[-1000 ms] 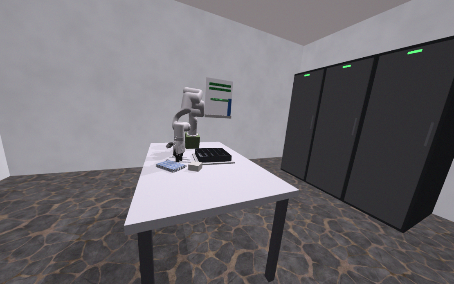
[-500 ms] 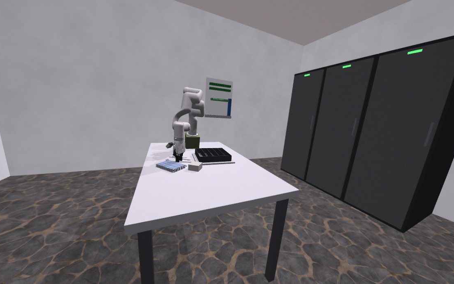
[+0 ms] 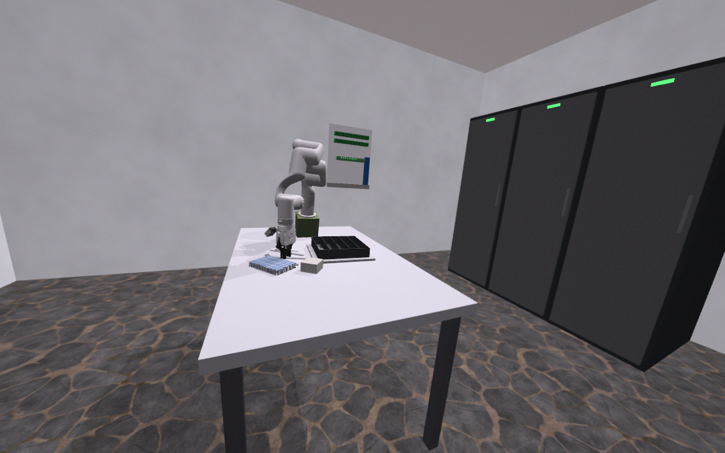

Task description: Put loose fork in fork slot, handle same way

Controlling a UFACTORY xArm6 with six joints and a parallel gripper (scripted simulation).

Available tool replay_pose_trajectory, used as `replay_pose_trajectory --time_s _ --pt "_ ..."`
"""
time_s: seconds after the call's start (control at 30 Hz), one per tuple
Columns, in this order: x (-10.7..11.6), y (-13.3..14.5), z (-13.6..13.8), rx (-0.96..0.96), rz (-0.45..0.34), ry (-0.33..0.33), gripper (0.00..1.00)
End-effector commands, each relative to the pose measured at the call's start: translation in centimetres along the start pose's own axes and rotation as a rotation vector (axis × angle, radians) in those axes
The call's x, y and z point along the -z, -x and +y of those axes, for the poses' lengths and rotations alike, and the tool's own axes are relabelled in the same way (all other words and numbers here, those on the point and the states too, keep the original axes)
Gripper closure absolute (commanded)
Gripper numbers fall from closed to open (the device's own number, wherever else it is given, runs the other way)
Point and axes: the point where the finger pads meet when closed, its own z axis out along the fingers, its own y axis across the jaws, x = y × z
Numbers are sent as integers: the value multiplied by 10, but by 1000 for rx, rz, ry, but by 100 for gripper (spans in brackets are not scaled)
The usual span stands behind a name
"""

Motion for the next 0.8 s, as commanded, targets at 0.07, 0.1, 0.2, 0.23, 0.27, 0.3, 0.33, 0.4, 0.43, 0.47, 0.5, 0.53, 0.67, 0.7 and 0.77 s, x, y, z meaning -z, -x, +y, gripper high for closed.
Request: replay_pose_trajectory --time_s 0.07,0.1,0.2,0.23,0.27,0.3,0.33,0.4,0.43,0.47,0.5,0.53,0.67,0.7,0.77 --pt "2 1 -2 0 -2 -4 69" --pt "2 1 -2 0 -2 -4 69" --pt "2 1 -2 0 -2 -4 69" --pt "2 1 -2 0 -2 -4 69" --pt "2 1 -2 0 -2 -4 69" --pt "2 1 -2 0 -2 -4 69" --pt "1 1 -2 0 -2 -4 69" --pt "1 1 -2 0 -2 -4 69" --pt "1 1 -2 0 -2 -4 69" --pt "0 1 -2 0 -2 -4 69" --pt "0 1 -2 0 -2 -4 69" --pt "-1 1 -2 0 -2 -4 69" --pt "-3 1 -2 0 -2 -4 69" --pt "-3 1 -2 0 -2 -4 69" --pt "-4 1 -2 0 -2 -4 69"
